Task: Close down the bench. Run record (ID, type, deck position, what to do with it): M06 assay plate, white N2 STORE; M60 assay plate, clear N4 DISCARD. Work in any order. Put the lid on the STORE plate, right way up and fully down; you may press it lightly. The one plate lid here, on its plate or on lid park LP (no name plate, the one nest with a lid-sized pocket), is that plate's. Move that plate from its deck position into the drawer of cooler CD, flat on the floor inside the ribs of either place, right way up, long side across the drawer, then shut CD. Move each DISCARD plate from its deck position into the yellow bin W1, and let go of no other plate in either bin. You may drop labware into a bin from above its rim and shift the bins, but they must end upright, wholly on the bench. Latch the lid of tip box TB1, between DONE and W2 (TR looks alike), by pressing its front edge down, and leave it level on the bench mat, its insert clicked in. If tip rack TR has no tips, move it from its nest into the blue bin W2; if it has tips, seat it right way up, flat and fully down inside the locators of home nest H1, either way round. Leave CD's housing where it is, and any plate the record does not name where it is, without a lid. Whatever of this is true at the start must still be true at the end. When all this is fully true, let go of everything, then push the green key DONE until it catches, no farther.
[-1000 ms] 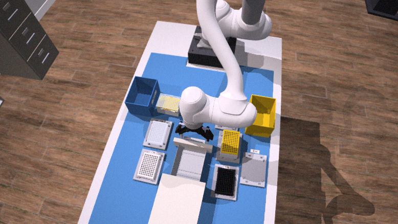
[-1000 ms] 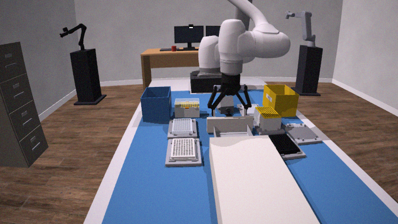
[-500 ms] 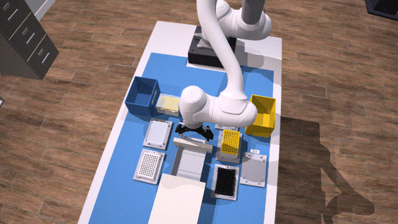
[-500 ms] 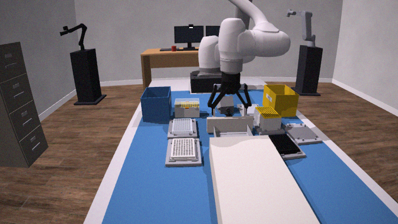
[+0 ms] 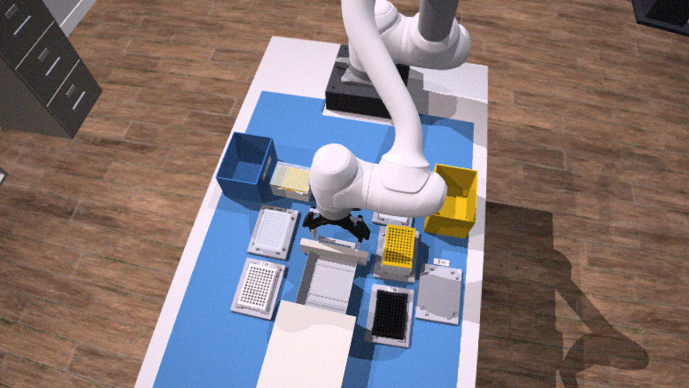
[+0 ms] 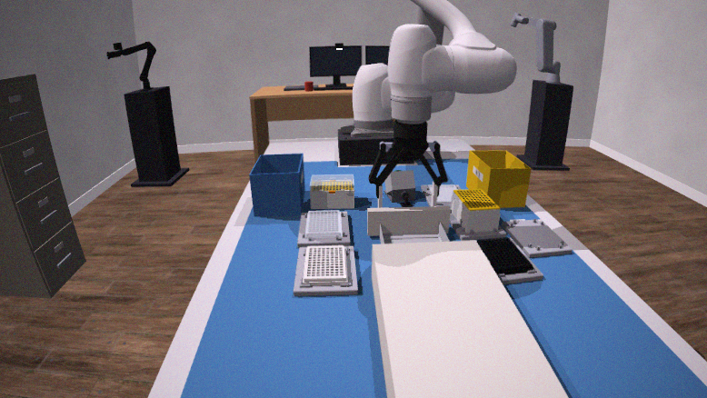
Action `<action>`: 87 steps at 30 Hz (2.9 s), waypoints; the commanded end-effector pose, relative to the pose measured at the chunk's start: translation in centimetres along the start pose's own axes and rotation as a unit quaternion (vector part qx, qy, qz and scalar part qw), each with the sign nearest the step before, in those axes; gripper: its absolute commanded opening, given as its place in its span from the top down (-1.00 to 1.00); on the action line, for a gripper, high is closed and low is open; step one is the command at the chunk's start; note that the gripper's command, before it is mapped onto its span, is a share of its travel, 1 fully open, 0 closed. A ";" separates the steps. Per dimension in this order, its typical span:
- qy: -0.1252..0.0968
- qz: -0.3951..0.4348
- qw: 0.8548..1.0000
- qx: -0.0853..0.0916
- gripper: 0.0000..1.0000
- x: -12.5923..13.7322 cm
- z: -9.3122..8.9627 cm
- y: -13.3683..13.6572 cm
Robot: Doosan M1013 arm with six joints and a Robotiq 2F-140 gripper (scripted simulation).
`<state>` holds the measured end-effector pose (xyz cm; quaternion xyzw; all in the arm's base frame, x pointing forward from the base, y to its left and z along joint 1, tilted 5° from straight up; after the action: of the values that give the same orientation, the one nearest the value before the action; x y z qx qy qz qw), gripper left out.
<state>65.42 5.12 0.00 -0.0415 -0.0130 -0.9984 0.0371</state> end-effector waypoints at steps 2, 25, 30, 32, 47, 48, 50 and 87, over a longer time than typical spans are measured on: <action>0.000 0.000 1.000 0.000 -0.73 0.0 0.5 0.0; 0.000 0.000 1.000 0.000 -0.73 0.0 3.1 0.0; 0.000 0.000 1.000 0.000 -0.73 0.0 3.8 0.0; 0.000 0.000 1.000 0.000 -0.73 0.0 4.1 0.0; 0.000 0.000 1.000 0.000 -0.73 0.0 5.8 0.0; 0.000 0.000 1.000 0.000 -0.73 0.0 5.9 0.0; 0.000 0.000 1.000 0.000 -0.73 0.0 6.2 0.0; 0.000 -0.009 1.000 0.000 -0.33 1.5 8.9 -1.3</action>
<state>65.06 6.20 8.87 -0.0415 -0.0133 -0.9986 0.0286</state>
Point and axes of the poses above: the point where the finger pads meet when closed, its own z axis back along the fingers, its own y axis across the jaws, x = y × z, the point moved 7 cm from there along z, back along the fingers, and after that the axes turned 2 degrees about z, right-handed, at the moved point
